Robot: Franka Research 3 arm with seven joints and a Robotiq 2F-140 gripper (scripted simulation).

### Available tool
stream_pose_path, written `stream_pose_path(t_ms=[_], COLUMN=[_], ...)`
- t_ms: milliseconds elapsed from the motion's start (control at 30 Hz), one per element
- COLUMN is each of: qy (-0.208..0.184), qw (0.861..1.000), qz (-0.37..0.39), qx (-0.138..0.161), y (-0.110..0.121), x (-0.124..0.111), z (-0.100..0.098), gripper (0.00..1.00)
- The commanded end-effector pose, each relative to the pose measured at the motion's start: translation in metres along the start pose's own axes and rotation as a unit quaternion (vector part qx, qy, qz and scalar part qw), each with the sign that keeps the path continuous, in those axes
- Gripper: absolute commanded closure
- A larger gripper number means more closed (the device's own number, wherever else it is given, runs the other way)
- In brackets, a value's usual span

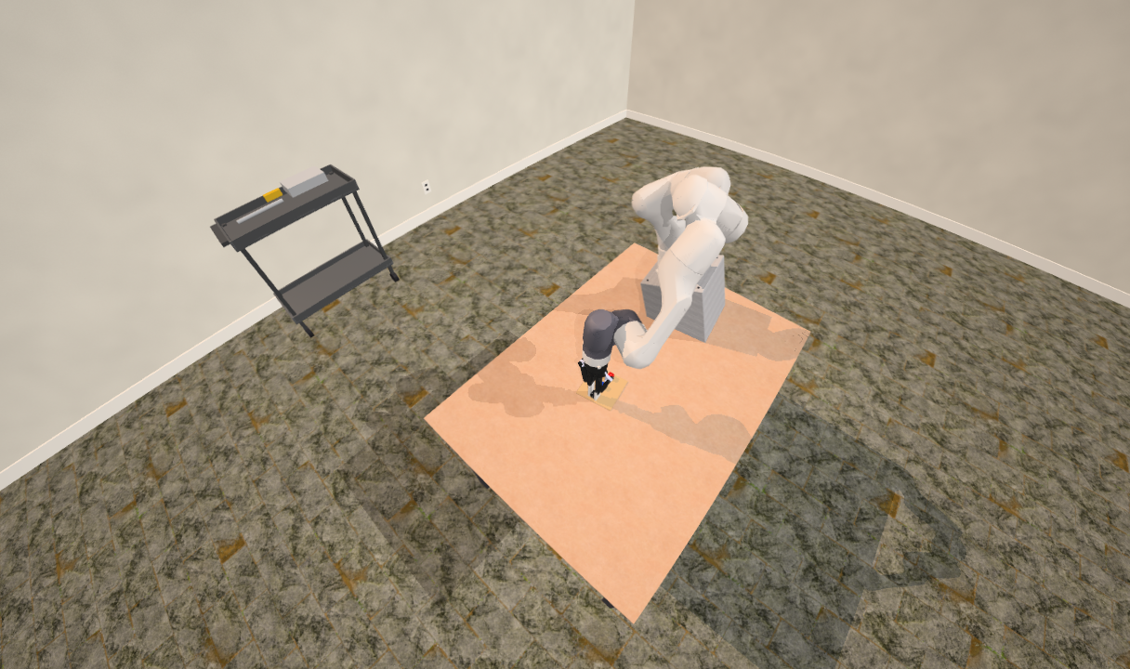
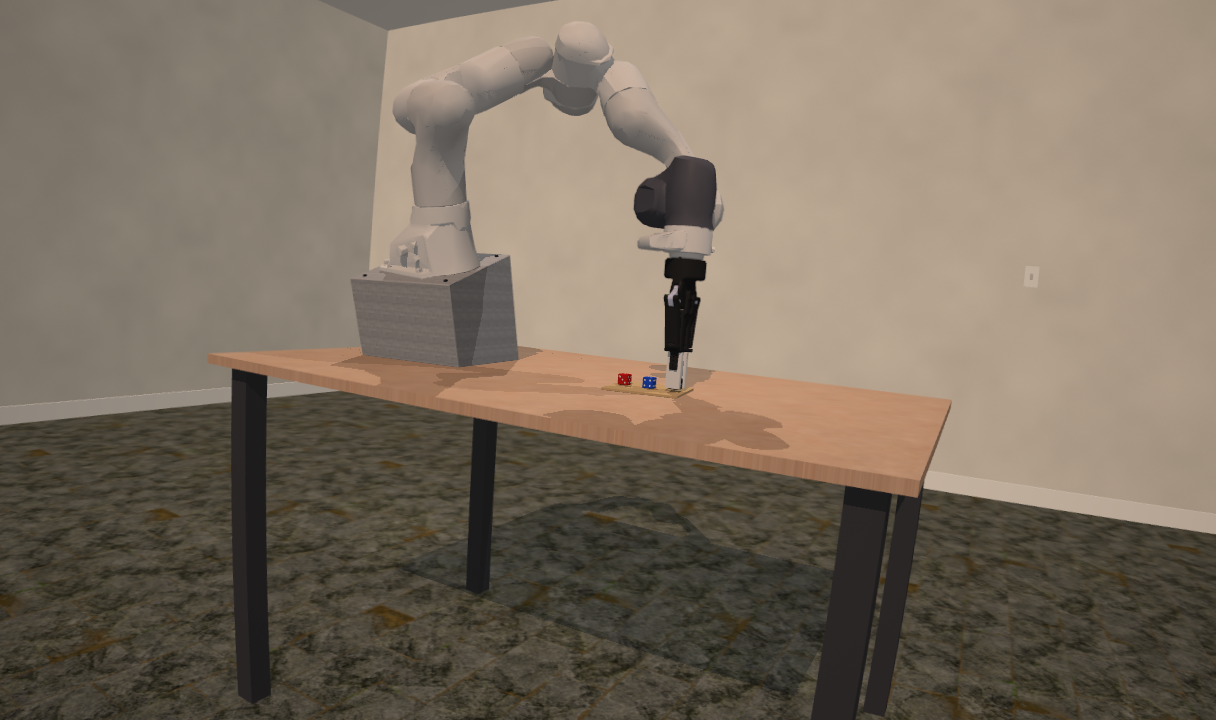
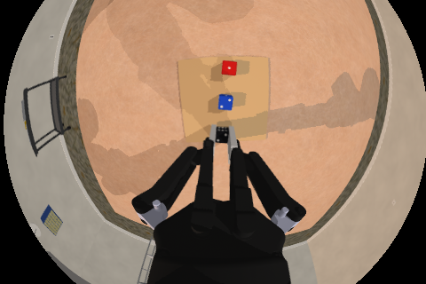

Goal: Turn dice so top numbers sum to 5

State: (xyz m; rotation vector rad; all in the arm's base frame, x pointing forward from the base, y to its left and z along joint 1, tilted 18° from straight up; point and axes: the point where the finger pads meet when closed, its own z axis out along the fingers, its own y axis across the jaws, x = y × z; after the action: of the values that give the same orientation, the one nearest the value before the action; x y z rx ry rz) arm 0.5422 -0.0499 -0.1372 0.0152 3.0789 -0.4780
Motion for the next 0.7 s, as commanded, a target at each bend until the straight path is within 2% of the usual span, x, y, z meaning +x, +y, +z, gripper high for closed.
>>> stream_pose_path(t_ms=[0,667], qy=[-0.001,-0.001], qw=[1.000,1.000], qz=[-0.002,-0.002], qx=[0.000,0.000], y=[-0.0002,-0.0002], x=[-0.0005,-0.0005], z=[0.0015,0.0044], gripper=[0.91,0.91])
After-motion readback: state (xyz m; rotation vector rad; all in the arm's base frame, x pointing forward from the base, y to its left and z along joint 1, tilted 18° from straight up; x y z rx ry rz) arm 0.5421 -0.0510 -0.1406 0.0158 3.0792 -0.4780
